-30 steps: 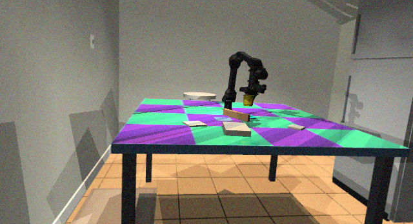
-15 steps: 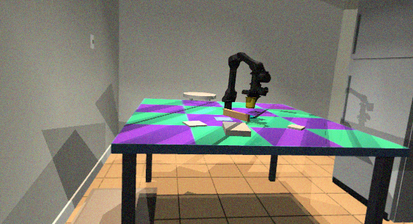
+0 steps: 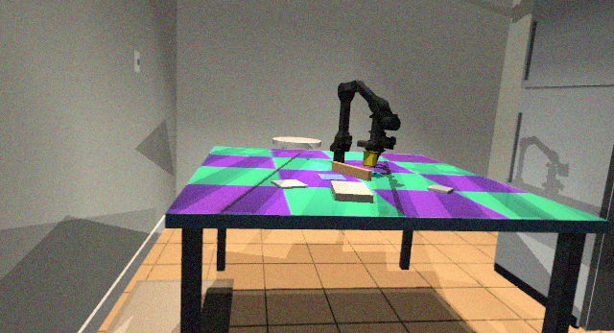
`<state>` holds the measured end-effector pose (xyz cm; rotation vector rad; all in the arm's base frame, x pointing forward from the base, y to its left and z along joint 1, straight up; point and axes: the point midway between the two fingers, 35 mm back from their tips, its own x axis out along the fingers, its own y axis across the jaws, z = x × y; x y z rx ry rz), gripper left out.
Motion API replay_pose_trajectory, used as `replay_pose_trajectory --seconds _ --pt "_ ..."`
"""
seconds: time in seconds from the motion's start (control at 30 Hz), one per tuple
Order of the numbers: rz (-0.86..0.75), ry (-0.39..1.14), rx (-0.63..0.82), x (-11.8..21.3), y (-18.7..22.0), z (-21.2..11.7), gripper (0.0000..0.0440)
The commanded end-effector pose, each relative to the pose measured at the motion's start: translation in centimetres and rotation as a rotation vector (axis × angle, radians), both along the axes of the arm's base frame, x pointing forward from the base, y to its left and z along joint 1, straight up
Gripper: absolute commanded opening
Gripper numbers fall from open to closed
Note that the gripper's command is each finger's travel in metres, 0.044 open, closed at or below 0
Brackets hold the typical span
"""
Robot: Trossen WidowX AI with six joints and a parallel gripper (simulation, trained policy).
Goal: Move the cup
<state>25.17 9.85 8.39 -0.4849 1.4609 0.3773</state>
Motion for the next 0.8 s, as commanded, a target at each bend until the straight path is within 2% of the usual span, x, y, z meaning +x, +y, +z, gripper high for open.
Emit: replay_pose_trajectory --seconds 0.0,0.5,0.57,0.7,0.77 --pt "-0.015 0.002 -0.007 -0.9 -0.2 -1.1 0.0008" --pt "-0.059 -0.041 0.019 -1.7 -0.6 -2.7 0.0069" --pt "-0.066 -0.053 0.030 -1.6 -0.6 -2.6 0.0087" --pt "-0.078 -0.093 0.065 -1.0 -0.3 -1.9 0.0161" --pt "-0.081 -0.112 0.082 -0.8 -0.2 -1.5 0.0164"
